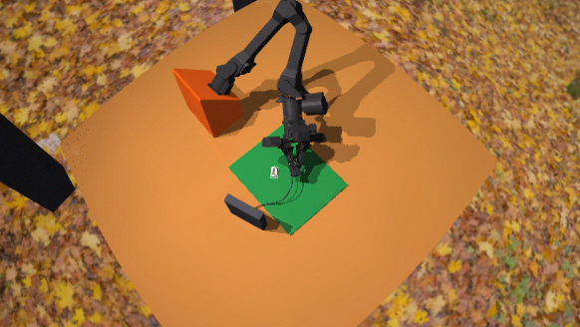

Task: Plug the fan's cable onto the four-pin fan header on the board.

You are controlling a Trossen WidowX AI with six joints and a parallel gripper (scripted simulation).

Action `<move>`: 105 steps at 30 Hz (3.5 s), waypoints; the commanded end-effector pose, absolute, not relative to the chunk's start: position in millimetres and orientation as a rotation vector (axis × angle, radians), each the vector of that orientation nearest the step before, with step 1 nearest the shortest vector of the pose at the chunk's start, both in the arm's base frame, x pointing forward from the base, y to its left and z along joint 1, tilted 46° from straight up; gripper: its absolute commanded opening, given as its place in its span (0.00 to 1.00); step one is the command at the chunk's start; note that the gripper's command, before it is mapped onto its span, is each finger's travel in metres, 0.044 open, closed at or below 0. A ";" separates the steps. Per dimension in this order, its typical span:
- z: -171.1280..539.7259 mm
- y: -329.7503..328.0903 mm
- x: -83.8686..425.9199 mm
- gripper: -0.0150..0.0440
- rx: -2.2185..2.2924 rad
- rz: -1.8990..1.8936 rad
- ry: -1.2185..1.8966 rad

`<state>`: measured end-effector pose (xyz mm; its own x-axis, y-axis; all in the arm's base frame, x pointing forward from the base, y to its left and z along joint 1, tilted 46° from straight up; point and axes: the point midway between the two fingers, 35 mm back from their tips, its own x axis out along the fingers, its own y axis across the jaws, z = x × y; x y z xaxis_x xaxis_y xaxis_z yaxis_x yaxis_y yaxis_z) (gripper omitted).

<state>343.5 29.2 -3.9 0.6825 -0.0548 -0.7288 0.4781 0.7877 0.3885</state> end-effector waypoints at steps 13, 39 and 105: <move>9.0 29.3 335.0 0.25 0.659 -0.359 0.613; 34.4 29.5 317.0 0.25 0.784 -0.382 0.373; 36.7 42.6 303.4 0.25 0.846 -0.386 0.290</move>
